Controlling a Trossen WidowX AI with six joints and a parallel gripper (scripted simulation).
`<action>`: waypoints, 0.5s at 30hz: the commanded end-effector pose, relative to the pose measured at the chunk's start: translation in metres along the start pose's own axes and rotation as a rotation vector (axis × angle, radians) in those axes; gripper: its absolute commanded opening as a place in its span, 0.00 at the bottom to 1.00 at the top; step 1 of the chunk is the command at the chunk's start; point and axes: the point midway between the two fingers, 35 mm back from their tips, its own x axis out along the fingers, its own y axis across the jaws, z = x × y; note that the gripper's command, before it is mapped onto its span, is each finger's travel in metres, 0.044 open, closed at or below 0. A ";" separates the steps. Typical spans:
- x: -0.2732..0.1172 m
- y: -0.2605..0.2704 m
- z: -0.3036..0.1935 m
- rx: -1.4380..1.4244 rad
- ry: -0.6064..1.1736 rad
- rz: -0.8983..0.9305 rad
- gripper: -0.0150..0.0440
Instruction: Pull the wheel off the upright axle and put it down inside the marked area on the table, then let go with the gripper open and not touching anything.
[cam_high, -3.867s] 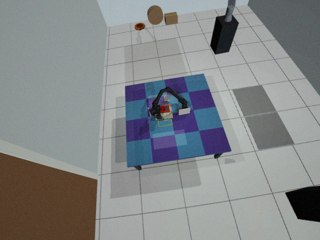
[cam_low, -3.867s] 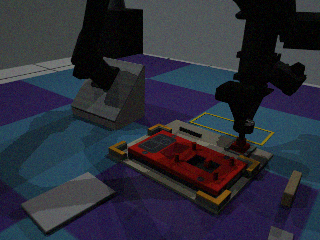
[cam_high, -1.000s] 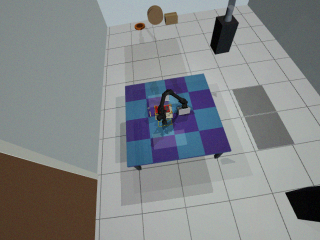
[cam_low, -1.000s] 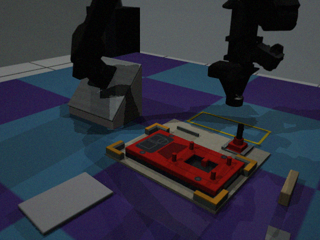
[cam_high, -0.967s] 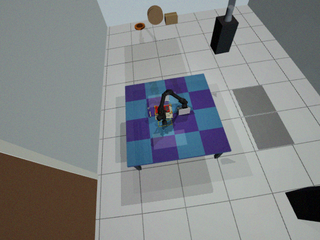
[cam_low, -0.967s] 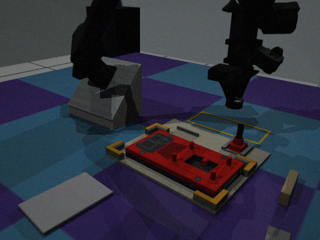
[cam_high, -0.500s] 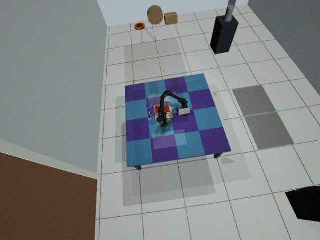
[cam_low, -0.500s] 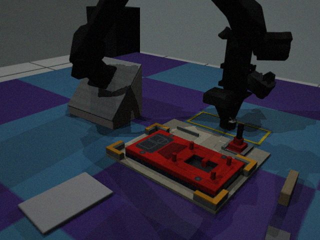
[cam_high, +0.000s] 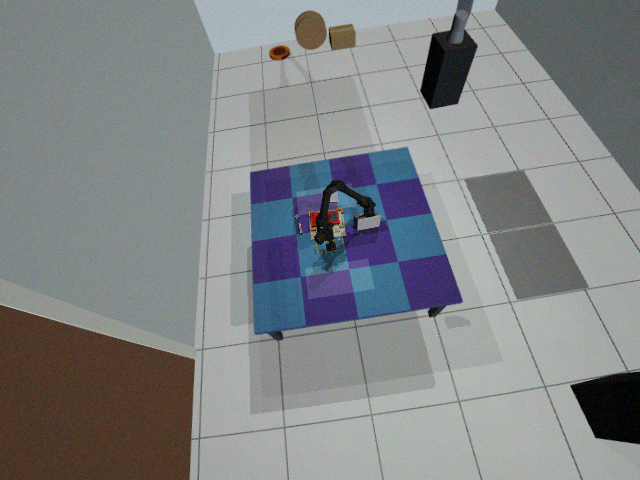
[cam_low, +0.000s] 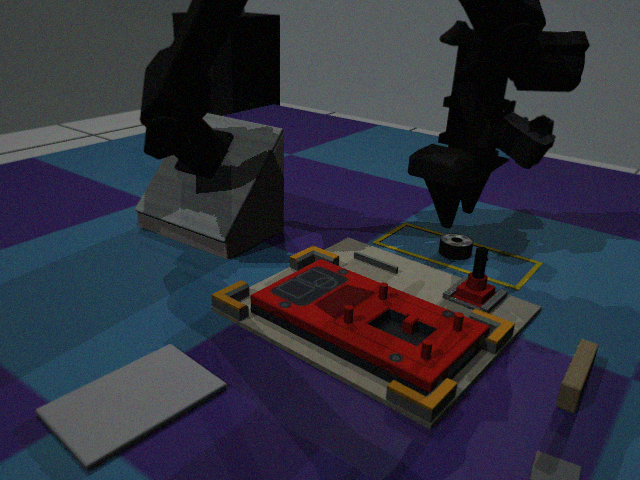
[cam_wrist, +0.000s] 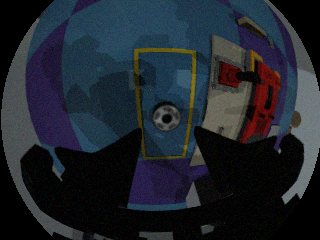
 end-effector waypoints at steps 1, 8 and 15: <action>-0.027 -0.001 0.003 0.014 -0.014 0.013 0.76; -0.043 -0.010 -0.029 0.004 -0.016 0.015 0.99; -0.070 -0.033 -0.081 0.009 -0.009 0.014 1.00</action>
